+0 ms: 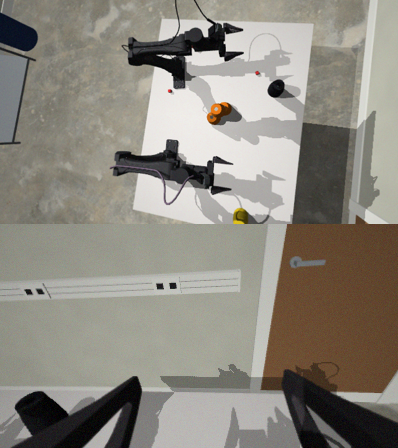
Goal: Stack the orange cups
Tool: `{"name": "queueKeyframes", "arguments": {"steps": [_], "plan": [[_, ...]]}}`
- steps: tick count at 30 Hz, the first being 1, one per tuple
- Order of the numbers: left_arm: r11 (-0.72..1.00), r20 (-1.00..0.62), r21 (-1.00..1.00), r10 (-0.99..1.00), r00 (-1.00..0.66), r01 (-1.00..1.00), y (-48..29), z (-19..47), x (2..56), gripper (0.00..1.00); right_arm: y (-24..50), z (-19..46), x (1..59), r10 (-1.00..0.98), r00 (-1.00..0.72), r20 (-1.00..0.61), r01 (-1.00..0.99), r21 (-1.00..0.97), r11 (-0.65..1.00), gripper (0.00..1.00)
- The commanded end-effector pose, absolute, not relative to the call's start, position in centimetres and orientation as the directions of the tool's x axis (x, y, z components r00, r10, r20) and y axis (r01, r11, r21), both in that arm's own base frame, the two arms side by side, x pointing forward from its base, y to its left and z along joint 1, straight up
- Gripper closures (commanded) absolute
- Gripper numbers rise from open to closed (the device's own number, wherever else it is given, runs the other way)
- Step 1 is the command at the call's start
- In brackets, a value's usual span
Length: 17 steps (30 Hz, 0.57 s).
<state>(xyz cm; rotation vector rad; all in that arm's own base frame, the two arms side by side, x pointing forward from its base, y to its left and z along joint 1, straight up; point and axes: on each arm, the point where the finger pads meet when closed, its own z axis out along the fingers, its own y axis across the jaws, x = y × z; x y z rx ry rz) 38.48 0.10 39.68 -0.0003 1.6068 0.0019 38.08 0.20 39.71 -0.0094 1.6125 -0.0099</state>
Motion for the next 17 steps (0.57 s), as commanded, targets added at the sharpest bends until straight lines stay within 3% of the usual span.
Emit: {"name": "queueKeyframes", "arguments": {"steps": [1, 17], "plan": [[1.000, -1.000, -0.002, -0.002, 0.012, -0.003, 0.20, 41.18, 38.06, 0.00, -0.14, 40.60, 38.36, 0.000, -0.002, -1.000, 0.006, 0.000, 1.000, 0.00], [1.000, -1.000, -0.002, -0.002, 0.012, -0.003, 0.20, 41.18, 38.06, 0.00, -0.14, 41.02, 38.08, 0.000, 0.009, -1.000, 0.006, 0.000, 1.000, 0.00]]}}
